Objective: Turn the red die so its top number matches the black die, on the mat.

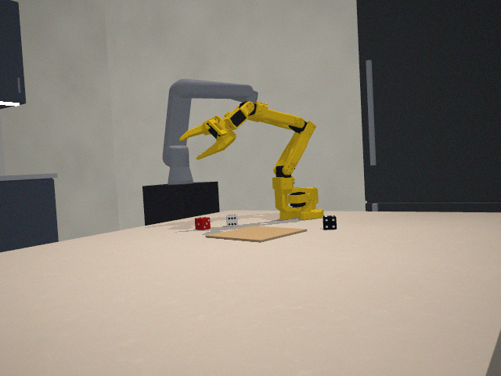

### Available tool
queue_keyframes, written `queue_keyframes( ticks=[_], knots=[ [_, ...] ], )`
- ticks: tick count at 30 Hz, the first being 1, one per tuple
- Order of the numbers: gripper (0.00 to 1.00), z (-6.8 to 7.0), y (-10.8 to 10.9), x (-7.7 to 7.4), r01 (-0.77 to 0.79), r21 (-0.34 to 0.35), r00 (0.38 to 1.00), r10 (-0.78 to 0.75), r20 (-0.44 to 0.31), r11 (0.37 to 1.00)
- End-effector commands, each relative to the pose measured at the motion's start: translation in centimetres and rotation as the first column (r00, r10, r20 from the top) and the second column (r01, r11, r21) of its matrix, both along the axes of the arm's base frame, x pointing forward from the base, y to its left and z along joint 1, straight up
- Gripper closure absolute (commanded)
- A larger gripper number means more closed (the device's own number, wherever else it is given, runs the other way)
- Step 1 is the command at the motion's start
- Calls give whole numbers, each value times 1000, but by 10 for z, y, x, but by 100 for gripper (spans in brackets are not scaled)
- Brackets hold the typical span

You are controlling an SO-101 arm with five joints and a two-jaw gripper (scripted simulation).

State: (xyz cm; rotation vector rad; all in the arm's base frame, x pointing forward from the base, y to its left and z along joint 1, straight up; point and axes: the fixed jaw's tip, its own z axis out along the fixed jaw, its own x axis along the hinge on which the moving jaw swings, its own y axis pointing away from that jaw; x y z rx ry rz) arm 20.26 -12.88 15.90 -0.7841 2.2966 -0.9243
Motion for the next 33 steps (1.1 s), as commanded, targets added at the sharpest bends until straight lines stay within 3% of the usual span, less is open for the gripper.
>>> queue_keyframes(
  ticks=[1,3,5,9,20,22,33],
  knots=[
    [69,16,-4,1,-91,-124,995,87,-41,988],
    [69,17,-5,0,-145,-166,987,131,-94,975],
    [69,17,-5,0,-145,-166,987,131,-94,975],
    [69,18,-7,0,-261,-239,955,214,-204,935],
    [69,20,-13,-1,-588,-341,772,382,-508,733],
    [69,20,-13,-1,-588,-341,772,382,-508,733],
    [69,23,-18,-1,-846,-301,494,437,-751,439]
  ],
)
